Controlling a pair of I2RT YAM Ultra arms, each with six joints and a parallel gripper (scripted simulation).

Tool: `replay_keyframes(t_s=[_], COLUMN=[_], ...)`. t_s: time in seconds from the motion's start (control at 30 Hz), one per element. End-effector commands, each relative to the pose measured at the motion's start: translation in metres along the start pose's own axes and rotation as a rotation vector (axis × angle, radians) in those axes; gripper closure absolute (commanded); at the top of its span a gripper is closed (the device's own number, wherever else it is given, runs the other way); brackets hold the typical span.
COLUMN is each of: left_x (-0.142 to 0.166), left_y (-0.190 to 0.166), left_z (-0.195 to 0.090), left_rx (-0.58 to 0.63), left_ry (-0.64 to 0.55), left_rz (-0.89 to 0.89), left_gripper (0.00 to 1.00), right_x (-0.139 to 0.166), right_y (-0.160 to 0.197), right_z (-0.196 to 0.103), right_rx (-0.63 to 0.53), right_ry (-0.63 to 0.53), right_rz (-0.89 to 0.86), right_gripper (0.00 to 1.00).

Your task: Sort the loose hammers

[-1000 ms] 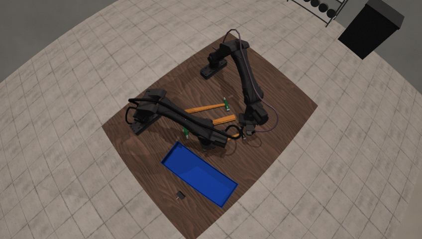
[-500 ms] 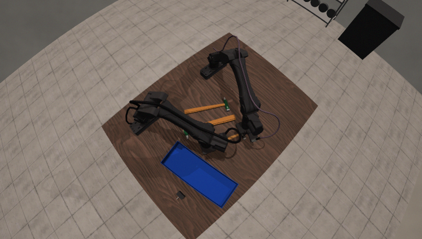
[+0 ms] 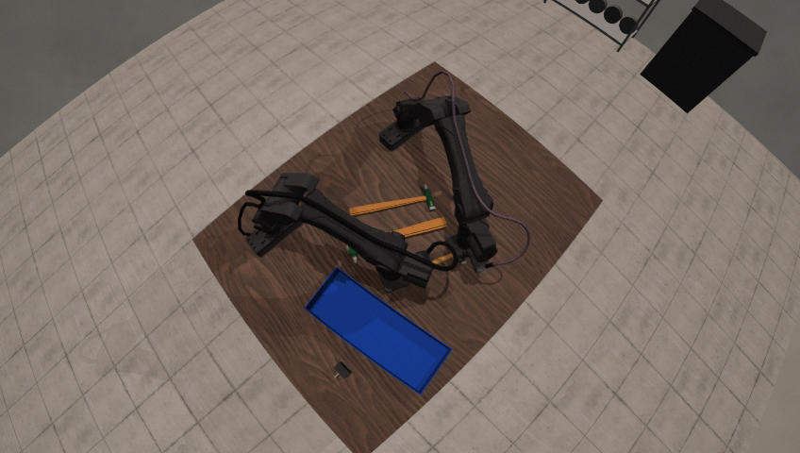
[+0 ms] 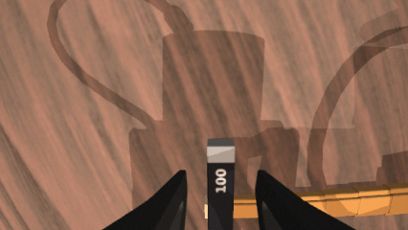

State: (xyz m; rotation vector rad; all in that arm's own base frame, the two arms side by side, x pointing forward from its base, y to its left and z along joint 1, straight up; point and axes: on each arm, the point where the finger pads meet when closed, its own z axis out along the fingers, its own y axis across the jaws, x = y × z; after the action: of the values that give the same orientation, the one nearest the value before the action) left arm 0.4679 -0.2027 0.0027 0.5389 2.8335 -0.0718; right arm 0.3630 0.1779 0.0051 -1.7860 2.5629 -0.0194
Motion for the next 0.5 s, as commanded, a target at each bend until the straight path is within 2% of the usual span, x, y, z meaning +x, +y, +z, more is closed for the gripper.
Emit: replay_keyframes(t_s=[0.0,0.47], left_x=[-0.009,-0.01], left_y=[0.006,0.004], left_z=[0.003,0.016], left_rx=[-0.004,-0.003], left_ry=[-0.014,-0.015], left_rz=[-0.012,-0.009], left_gripper=[0.63,0.63], right_x=[-0.001,-0.001], right_y=[0.007,0.006], right_z=[0.015,0.026], right_rx=[-0.018,-0.017], right_ry=[0.005,0.004], right_rz=[-0.013,-0.01], right_gripper=[0.54,0.54])
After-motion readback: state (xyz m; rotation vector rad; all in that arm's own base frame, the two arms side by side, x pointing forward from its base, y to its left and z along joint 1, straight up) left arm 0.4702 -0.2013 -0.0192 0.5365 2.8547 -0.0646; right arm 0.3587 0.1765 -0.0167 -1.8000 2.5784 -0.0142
